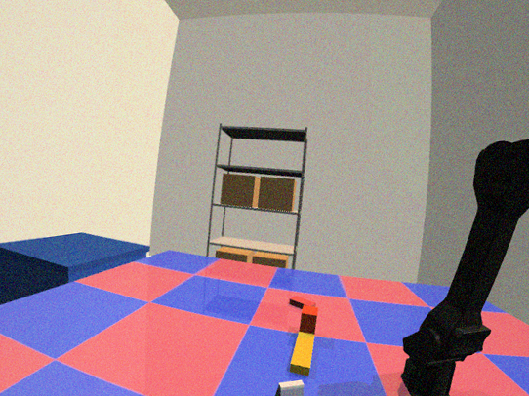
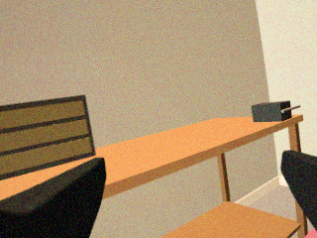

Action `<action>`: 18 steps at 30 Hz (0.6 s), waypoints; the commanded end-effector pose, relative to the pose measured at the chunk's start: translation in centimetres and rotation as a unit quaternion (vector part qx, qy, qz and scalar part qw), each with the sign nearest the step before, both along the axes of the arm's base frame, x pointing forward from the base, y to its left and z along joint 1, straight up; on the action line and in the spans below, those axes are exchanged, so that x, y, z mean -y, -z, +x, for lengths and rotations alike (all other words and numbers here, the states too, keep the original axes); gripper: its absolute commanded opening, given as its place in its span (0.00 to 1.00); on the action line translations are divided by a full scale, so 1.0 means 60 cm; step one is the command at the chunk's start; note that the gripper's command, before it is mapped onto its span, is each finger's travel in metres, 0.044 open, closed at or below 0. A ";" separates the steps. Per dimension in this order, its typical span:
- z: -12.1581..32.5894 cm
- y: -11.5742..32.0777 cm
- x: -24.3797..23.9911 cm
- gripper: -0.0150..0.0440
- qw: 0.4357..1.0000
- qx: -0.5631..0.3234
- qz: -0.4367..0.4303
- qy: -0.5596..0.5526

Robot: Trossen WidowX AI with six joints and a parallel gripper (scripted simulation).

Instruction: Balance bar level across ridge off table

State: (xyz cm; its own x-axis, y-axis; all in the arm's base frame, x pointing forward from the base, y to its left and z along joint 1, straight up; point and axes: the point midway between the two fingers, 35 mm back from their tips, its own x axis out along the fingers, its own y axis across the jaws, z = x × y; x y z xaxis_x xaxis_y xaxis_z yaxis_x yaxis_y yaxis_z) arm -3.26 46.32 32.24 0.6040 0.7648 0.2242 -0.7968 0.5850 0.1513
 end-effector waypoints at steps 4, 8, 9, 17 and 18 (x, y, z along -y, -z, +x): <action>0.025 0.003 -0.005 0.79 0.999 0.018 -0.023 0.014; 0.066 0.007 -0.011 0.79 0.996 0.046 -0.060 0.036; 0.077 0.009 -0.012 0.79 0.995 0.053 -0.070 0.041; 0.161 0.023 -0.012 0.79 0.981 0.098 -0.148 0.082; 0.172 0.025 -0.011 0.79 0.978 0.103 -0.158 0.087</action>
State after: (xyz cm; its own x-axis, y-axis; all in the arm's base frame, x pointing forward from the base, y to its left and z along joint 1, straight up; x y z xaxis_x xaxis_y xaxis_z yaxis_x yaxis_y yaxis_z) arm 4.84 47.16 30.94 0.6805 0.7181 0.1455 -0.7052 0.6958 -0.1360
